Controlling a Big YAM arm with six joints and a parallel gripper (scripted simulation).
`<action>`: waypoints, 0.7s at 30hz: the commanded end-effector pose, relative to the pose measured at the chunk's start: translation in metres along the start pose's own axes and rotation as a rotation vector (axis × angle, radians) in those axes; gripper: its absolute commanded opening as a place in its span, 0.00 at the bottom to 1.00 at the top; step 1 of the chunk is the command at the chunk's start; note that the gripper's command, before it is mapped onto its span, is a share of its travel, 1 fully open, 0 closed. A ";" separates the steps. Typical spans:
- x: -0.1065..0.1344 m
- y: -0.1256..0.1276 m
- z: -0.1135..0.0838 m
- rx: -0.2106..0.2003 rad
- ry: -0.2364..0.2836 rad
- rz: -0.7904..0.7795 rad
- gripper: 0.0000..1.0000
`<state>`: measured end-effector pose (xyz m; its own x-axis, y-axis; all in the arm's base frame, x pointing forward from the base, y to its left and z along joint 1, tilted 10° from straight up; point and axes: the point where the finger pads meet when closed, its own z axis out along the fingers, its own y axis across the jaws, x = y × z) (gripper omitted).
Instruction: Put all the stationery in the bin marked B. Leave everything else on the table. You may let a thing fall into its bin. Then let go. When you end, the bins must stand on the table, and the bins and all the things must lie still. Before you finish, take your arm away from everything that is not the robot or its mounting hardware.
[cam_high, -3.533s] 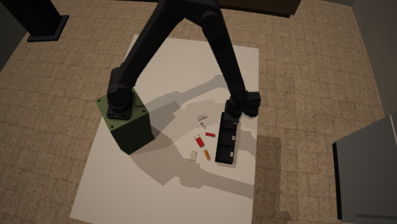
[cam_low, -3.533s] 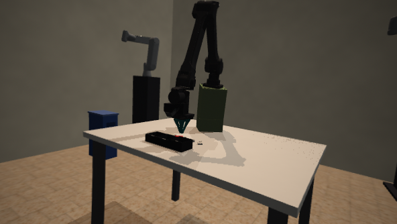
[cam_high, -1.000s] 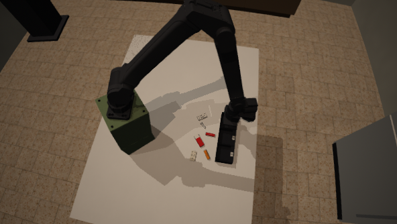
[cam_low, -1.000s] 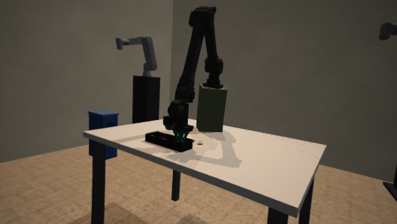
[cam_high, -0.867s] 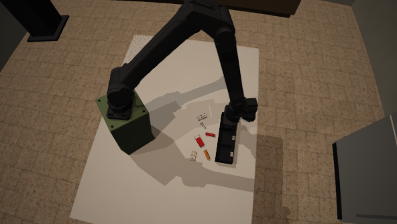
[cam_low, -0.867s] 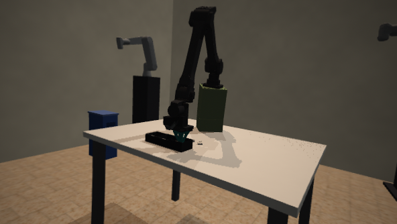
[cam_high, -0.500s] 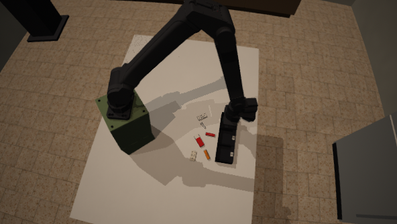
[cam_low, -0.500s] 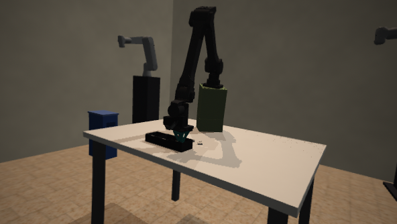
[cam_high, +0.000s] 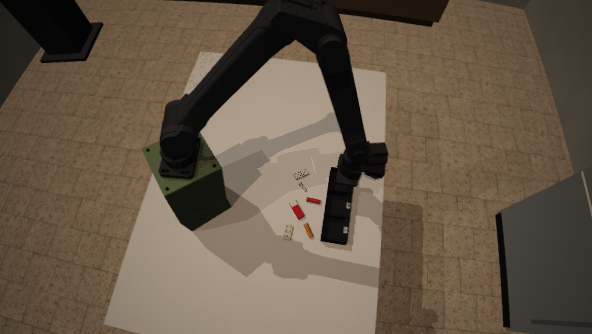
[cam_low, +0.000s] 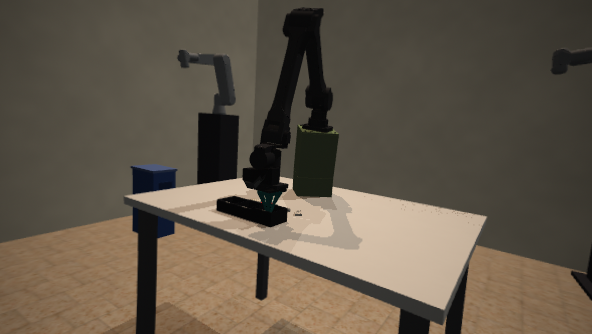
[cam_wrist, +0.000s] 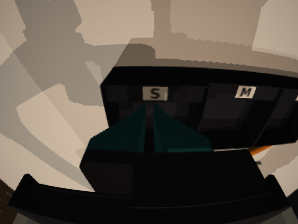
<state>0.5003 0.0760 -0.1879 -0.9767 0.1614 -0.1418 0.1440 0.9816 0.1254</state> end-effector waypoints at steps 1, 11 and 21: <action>-0.001 -0.001 -0.015 0.004 -0.003 0.003 0.08; -0.002 -0.005 -0.026 0.005 -0.004 0.003 0.08; 0.014 -0.009 -0.014 0.015 0.035 0.002 0.08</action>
<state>0.4919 0.0739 -0.1723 -0.9779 0.1623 -0.1316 0.1465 0.9816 0.1224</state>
